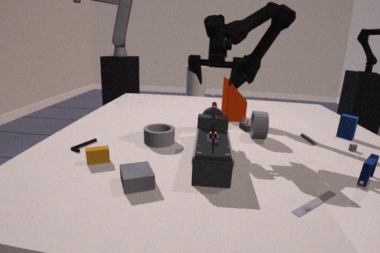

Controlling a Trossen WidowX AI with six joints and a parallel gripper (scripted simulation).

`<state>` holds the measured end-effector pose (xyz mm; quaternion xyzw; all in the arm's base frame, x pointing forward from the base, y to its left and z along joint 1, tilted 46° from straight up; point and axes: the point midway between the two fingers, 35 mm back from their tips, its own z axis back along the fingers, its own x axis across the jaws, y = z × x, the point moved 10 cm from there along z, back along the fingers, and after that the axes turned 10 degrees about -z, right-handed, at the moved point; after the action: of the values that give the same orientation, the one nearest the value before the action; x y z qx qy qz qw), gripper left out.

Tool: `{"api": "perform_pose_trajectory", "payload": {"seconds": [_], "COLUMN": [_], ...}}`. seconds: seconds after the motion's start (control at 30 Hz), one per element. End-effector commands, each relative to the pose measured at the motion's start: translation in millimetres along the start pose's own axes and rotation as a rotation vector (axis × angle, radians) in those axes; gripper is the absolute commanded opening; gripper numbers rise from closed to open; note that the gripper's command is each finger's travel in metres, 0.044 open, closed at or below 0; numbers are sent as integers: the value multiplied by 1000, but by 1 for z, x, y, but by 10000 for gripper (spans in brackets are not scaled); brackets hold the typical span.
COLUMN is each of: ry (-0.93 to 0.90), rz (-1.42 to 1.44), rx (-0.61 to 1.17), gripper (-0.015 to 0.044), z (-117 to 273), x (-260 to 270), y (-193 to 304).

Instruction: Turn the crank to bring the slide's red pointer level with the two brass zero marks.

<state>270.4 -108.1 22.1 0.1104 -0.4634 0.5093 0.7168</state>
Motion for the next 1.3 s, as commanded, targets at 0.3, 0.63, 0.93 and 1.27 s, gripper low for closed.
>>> {"api": "perform_pose_trajectory", "payload": {"seconds": [0.3,0.63,0.93,1.27], "ry": [-9,-8,-8,-8], "rz": [8,8,8,8], "rx": [-6,-5,-4,-4], "gripper": [440,440,440,440], "z": [-26,-34,-45,-57], "x": [-4,-6,-8,-10], "y": [31,38,47,59]}}
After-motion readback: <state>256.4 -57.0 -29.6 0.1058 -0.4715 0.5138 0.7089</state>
